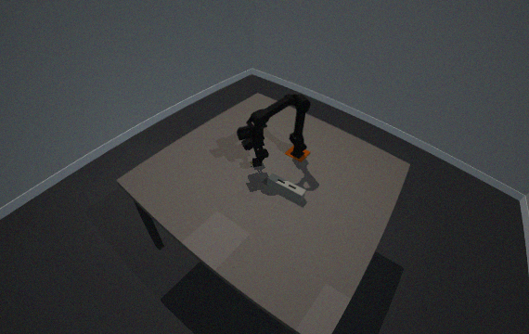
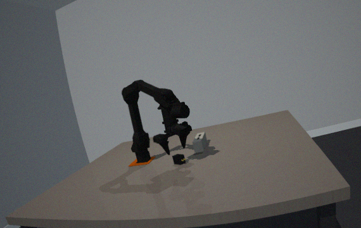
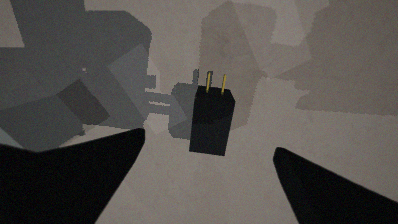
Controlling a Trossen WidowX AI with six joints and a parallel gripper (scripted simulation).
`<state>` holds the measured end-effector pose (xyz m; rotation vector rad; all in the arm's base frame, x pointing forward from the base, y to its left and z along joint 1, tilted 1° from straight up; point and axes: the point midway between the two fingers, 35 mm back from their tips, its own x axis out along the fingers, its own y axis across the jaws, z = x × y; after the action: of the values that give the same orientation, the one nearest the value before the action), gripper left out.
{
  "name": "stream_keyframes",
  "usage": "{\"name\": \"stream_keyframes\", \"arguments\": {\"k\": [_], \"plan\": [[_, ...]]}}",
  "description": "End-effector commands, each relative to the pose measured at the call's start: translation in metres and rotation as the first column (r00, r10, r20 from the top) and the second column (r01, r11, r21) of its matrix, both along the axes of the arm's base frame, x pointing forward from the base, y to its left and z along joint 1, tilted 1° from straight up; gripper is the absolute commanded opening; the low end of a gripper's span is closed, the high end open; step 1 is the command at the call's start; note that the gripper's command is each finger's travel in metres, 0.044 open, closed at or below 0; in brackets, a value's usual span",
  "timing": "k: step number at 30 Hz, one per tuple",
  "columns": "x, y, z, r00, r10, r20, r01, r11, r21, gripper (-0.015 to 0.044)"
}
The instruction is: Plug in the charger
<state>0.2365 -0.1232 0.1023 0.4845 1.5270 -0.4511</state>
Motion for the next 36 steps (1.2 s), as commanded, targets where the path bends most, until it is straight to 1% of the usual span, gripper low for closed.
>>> {"name": "stream_keyframes", "arguments": {"k": [1,29,35,36], "plan": [[0.000,-0.001,-0.006,1.000,0.006,-0.010,-0.006,1.000,-0.001,0.0440],[0.002,-0.001,-0.051,1.000,0.006,-0.010,-0.006,1.000,-0.001,0.0440],[0.002,-0.001,-0.053,1.000,0.006,-0.010,-0.006,1.000,-0.001,0.0440],[0.003,-0.001,-0.049,1.000,0.003,0.000,-0.003,1.000,0.000,0.0414]]}}
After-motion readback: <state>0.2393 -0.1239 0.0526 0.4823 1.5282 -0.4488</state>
